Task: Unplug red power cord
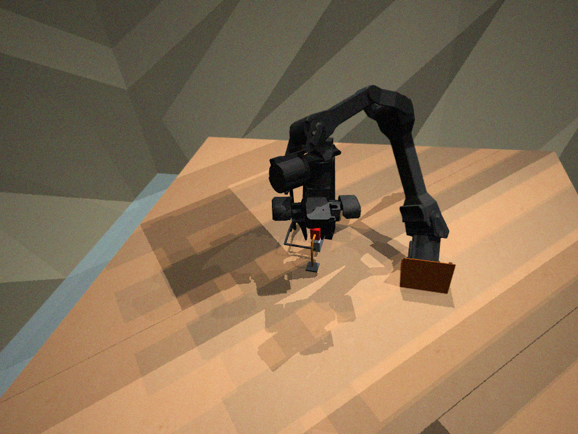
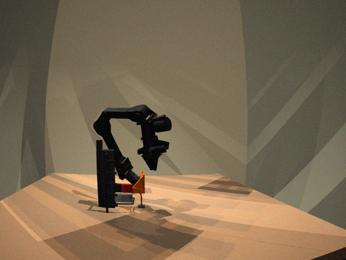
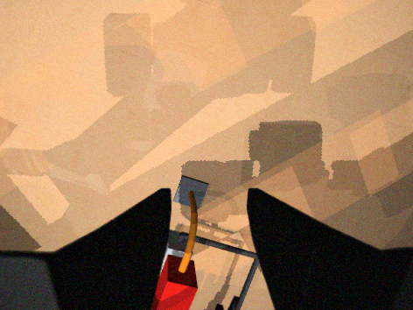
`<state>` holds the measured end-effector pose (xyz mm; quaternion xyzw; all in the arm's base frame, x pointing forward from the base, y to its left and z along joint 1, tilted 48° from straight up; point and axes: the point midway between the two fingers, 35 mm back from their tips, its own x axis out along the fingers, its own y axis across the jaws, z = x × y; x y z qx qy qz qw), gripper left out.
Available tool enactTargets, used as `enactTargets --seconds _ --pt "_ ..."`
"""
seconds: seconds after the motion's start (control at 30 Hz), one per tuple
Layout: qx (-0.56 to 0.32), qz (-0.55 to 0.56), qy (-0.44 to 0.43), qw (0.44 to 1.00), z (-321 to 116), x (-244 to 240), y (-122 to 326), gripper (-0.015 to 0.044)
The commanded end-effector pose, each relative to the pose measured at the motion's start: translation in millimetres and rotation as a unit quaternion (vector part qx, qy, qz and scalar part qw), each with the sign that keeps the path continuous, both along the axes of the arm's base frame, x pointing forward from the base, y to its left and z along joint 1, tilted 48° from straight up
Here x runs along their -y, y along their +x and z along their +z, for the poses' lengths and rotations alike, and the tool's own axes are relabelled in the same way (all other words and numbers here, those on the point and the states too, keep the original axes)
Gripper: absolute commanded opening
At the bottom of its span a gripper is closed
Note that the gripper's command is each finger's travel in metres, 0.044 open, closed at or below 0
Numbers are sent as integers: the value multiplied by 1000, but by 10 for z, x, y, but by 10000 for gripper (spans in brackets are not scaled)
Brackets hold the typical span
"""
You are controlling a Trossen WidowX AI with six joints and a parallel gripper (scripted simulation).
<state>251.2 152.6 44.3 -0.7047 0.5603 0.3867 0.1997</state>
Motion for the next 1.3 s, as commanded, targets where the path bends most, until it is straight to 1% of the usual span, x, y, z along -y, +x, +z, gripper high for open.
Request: enactTargets --seconds 0.0,0.07,0.1,0.4,1.27 --pt "75 -108 -44 990 35 598 187 160" --pt "101 -145 -59 982 52 809 229 160" --pt "104 -150 -61 981 54 836 233 160" --pt "104 -150 -61 981 66 846 233 160" --pt "104 -149 -62 981 349 1107 220 160"
